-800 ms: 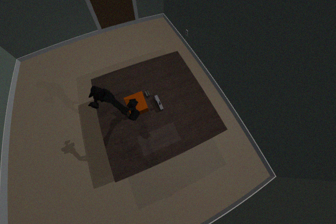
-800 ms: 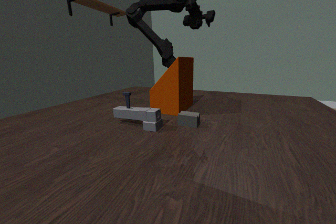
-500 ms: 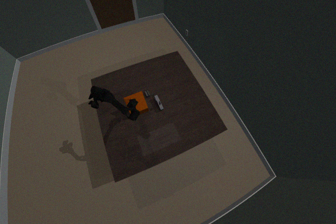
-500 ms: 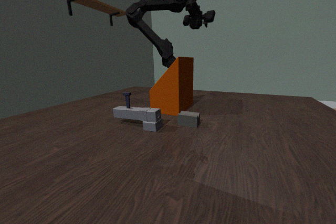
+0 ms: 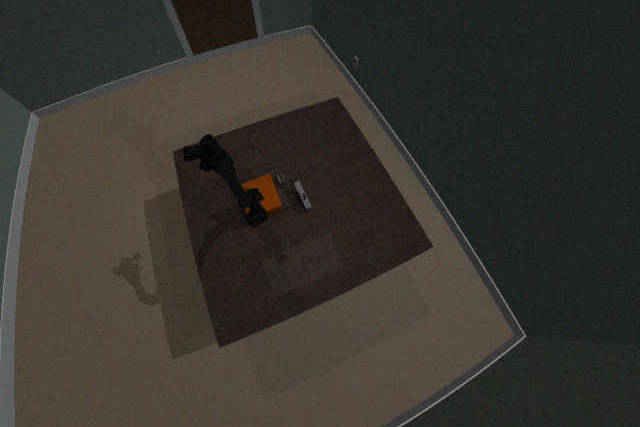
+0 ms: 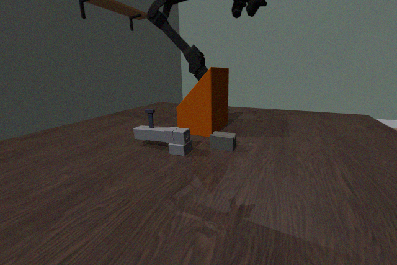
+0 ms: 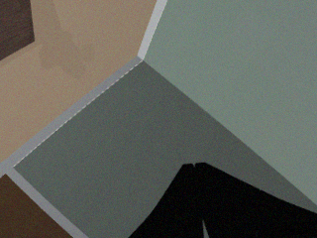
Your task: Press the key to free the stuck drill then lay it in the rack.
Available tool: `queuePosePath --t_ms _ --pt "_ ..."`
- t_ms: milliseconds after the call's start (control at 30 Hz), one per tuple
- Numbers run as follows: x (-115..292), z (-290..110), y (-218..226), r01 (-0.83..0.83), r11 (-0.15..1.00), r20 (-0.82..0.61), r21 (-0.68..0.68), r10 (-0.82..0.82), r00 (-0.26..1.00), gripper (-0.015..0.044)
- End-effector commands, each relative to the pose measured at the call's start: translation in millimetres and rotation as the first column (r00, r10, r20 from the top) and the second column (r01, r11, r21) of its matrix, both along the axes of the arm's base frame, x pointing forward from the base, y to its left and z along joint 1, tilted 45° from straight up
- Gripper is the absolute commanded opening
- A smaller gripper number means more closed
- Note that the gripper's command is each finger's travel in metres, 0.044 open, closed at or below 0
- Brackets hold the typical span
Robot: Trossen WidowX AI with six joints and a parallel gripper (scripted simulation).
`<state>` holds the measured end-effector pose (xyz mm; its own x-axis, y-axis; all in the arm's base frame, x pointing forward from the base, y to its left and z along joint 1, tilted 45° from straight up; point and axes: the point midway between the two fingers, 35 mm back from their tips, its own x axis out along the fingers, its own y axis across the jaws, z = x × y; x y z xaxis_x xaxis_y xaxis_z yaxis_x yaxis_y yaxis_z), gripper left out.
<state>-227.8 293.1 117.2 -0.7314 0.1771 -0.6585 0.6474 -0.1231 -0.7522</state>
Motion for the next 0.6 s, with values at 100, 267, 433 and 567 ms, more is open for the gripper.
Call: queuePosePath --t_ms 100,267,433,567 --pt "108 -36 45 0.593 0.769 0.182 -0.237 -0.564 0.805 0.0" --pt "193 -59 42 0.871 0.36 0.332 -0.335 -0.82 0.467 0.0" --pt "271 -75 23 0.935 -0.121 0.469 -0.333 -0.882 0.053 0.0" --pt "336 -84 -4 0.813 -0.522 0.548 -0.259 -0.773 -0.321 0.0"
